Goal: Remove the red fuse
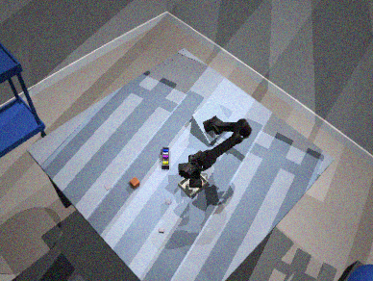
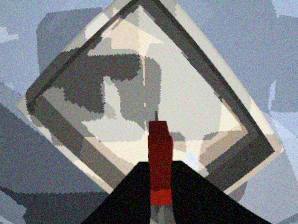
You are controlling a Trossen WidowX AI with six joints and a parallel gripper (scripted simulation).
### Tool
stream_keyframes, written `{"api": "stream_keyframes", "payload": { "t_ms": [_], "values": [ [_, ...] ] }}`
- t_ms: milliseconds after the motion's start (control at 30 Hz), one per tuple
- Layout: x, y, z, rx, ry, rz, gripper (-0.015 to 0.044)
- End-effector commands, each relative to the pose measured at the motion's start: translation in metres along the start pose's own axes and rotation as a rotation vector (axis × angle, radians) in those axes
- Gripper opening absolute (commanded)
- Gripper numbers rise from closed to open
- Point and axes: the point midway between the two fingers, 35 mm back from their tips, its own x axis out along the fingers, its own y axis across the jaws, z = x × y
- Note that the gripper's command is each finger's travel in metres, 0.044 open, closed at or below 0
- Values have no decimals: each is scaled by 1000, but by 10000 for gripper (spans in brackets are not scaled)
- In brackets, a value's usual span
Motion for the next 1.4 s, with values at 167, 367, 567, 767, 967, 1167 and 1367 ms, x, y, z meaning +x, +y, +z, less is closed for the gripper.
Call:
{"api": "stream_keyframes", "payload": {
  "t_ms": [167, 367, 567, 767, 967, 1167, 1367],
  "values": [
    [14, -2, -1, 6, 4, -1, 0],
    [10, 0, -1, -1, 2, 1, 105],
    [10, 0, -1, -1, 2, 1, 263],
    [-23, -2, 0, 5, 2, -2, 330],
    [-26, -2, 0, 6, 2, -2, 330],
    [-23, -4, 1, 13, 5, -10, 330],
    [-23, -4, 1, 13, 5, -10, 330]
  ]
}}
